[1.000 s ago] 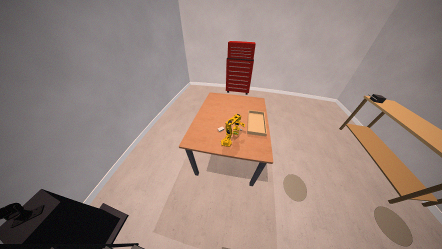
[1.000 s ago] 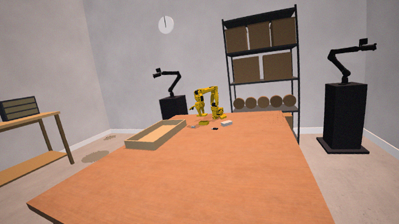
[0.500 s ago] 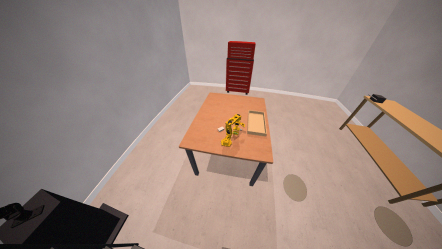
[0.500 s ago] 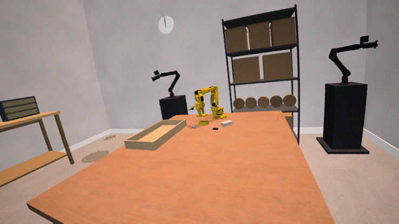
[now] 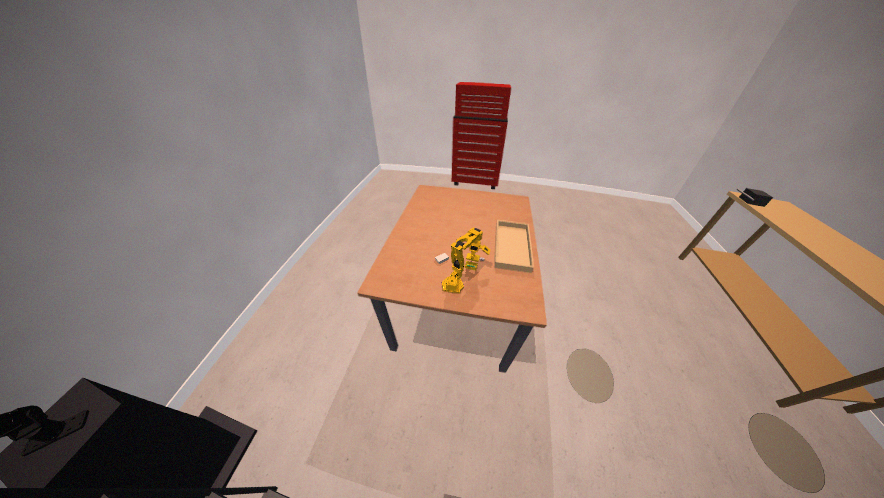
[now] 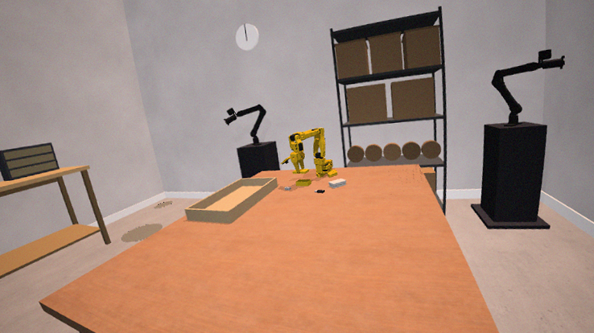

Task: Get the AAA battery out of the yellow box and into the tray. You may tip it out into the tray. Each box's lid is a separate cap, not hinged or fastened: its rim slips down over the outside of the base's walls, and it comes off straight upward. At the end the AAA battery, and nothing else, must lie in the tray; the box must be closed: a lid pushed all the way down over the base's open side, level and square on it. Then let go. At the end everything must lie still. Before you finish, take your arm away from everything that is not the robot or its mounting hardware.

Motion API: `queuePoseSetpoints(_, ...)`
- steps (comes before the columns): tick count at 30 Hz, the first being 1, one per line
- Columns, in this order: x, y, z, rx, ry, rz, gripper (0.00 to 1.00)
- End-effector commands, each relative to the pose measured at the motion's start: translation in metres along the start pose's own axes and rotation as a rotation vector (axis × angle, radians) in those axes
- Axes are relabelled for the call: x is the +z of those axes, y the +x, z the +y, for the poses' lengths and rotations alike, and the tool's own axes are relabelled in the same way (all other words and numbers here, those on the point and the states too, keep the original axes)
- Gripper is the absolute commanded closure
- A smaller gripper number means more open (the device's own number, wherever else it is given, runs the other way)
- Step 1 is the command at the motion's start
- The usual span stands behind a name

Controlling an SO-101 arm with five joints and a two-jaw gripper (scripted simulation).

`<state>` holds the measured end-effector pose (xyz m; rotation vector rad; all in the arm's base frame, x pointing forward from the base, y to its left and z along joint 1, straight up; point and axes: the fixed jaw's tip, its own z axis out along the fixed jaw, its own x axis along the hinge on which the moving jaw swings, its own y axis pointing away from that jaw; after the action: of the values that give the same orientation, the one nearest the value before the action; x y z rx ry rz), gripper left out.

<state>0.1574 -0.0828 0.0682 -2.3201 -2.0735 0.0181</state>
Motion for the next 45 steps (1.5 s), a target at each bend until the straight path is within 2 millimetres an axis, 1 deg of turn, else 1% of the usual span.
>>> queuePoseSetpoints(1,-0.004,0.001,0.002,0.002,-0.03,-0.012,0.77)
queuePoseSetpoints(35,-0.002,0.001,0.0,0.002,-0.03,-0.012,0.77)
queuePoseSetpoints(40,-0.002,-0.007,-0.002,0.002,-0.03,-0.012,0.77)
queuePoseSetpoints(45,-0.002,-0.023,-0.007,0.002,-0.03,-0.012,0.77)
